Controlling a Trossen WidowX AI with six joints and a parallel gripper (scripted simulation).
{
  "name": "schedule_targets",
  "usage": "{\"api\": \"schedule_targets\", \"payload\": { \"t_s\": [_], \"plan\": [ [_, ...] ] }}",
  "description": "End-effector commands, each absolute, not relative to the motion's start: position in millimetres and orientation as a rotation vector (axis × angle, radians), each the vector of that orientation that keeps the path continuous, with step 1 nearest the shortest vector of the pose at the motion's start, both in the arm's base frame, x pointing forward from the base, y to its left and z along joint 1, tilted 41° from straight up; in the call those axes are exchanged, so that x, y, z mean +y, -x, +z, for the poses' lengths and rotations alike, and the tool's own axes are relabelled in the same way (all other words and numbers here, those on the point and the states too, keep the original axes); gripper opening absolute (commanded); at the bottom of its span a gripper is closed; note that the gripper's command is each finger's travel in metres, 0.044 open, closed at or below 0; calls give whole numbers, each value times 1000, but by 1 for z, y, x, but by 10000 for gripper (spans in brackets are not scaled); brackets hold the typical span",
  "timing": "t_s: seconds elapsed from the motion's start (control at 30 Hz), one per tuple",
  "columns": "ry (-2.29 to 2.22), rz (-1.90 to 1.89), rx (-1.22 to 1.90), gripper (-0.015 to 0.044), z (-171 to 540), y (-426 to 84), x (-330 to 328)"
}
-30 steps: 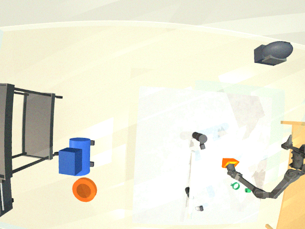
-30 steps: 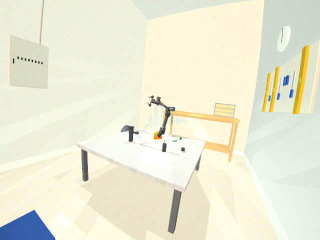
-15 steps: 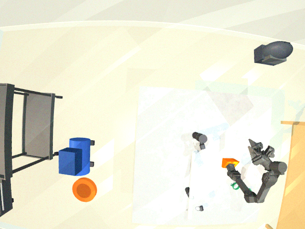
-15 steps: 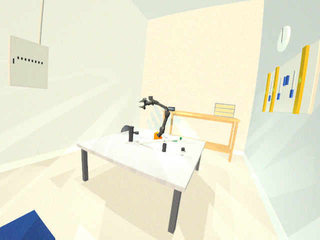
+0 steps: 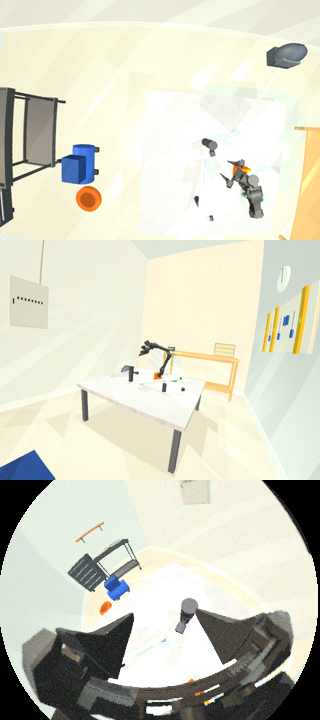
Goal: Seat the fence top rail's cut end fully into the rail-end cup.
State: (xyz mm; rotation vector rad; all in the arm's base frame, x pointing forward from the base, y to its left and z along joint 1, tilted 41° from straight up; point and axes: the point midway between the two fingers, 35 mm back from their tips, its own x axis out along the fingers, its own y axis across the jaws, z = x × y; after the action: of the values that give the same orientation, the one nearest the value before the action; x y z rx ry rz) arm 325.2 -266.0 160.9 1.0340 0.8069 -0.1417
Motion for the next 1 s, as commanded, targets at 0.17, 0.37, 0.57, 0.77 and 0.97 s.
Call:
{"api": "schedule_targets", "payload": {
  "t_s": [0.17,0.37,0.57,0.77,0.97],
  "plan": [
    [-679,343,999,440,160,-344,-129],
    [-566,501,1033,440,160,-340,-88],
    [-419,588,991,440,148,-340,-102],
    [-62,807,846,440,120,-337,-134],
    [294,1006,642,440,90,-330,-163]
  ]
}}
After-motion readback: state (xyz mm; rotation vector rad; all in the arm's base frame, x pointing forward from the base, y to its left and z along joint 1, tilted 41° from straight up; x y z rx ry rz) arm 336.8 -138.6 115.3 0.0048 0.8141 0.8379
